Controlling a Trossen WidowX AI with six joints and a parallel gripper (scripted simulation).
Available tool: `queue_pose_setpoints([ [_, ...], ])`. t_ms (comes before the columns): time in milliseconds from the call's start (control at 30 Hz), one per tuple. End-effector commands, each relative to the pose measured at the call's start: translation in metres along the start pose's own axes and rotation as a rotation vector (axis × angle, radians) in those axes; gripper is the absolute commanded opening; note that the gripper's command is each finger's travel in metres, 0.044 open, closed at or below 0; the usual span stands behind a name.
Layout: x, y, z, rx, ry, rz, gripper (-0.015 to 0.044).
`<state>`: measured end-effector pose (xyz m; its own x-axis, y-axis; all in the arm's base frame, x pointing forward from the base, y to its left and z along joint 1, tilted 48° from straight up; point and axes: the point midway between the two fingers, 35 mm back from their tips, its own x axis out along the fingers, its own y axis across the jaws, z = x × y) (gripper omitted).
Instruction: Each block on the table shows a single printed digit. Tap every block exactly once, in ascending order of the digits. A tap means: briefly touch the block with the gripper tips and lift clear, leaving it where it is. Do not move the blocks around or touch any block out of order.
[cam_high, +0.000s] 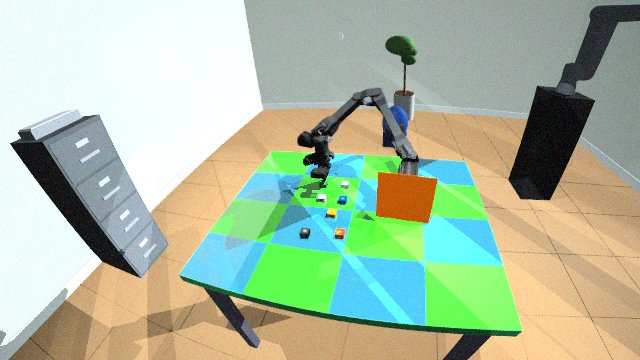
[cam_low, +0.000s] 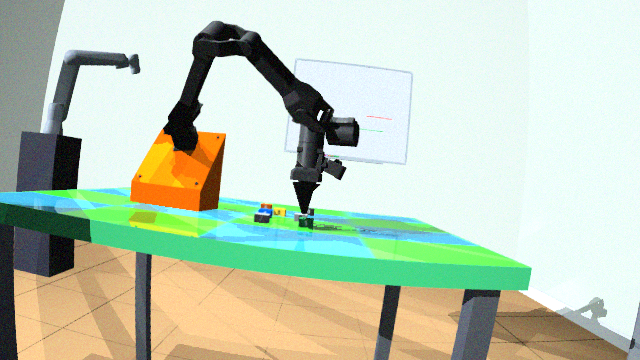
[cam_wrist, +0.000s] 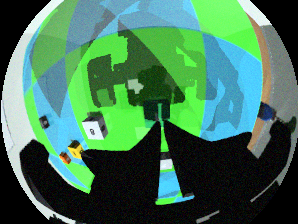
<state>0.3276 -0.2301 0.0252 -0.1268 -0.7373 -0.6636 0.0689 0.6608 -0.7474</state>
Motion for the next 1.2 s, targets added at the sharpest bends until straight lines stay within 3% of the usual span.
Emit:
queue_pose_setpoints([
  [0, 0.009, 0.003, -0.003, -0.011, 0.008, 0.003, 0.0020],
  [333, 0.014, 0.003, -0.003, -0.011, 0.008, 0.002, 0.0020],
  [467, -0.014, 0.003, -0.002, -0.010, 0.007, 0.003, 0.0020],
  [633, -0.019, 0.003, -0.002, -0.011, 0.008, 0.004, 0.0020],
  [800, -0.093, 0.003, -0.001, -0.011, 0.008, 0.007, 0.0020],
  [967, -0.097, 0.003, -0.002, -0.011, 0.008, 0.007, 0.0020],
  [1167, -0.100, 0.066, -0.041, -0.014, 0.007, 0.019, 0.0020],
])
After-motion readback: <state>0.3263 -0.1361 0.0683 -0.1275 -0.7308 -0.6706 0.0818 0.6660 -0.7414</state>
